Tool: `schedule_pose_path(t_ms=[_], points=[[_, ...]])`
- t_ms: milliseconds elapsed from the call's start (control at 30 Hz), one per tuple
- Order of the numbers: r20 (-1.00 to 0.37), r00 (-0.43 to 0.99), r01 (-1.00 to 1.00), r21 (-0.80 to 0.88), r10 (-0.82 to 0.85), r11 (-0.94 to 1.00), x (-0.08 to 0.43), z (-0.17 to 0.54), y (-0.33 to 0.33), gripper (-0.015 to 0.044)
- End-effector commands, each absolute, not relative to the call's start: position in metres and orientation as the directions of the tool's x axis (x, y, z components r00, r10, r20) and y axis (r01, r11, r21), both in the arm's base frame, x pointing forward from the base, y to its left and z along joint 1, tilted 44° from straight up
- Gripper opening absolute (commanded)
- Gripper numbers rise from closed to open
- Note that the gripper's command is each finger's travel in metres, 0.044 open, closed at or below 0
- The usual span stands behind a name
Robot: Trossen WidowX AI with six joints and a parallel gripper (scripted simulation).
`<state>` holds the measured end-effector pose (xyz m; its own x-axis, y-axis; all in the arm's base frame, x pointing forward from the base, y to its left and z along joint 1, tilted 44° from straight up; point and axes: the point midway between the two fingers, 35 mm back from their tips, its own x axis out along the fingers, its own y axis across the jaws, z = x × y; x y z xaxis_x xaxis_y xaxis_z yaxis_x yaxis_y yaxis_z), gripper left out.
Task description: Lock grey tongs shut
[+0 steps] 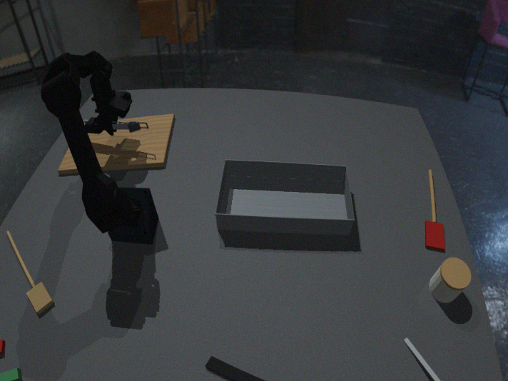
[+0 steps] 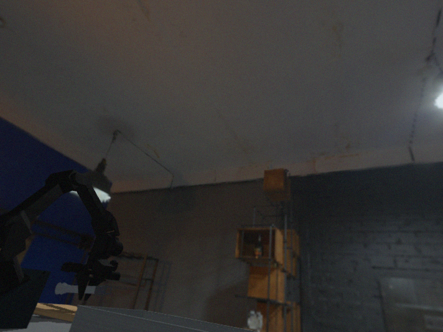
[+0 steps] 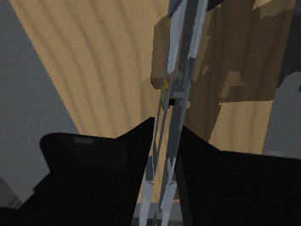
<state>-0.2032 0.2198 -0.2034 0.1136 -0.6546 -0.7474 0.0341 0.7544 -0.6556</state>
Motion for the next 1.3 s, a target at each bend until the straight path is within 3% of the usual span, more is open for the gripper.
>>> schedule_pose_path(t_ms=[0,367,533,867,1267], points=[[-0.747,0.114,0.034,-0.656,-0.655,0.754,-0.203,-0.203,0.220,0.0165],[-0.747,0.114,0.034,-0.656,-0.655,0.754,-0.203,-0.203,0.220,0.0440],[-0.750,0.113,0.035,-0.652,-0.651,0.757,-0.185,-0.184,0.234,0.0440],[-0.746,0.118,0.048,-0.654,-0.655,0.755,-0.072,-0.082,0.273,0.0440],[-0.750,0.112,0.054,-0.650,-0.652,0.758,-0.072,-0.062,0.289,0.0440]])
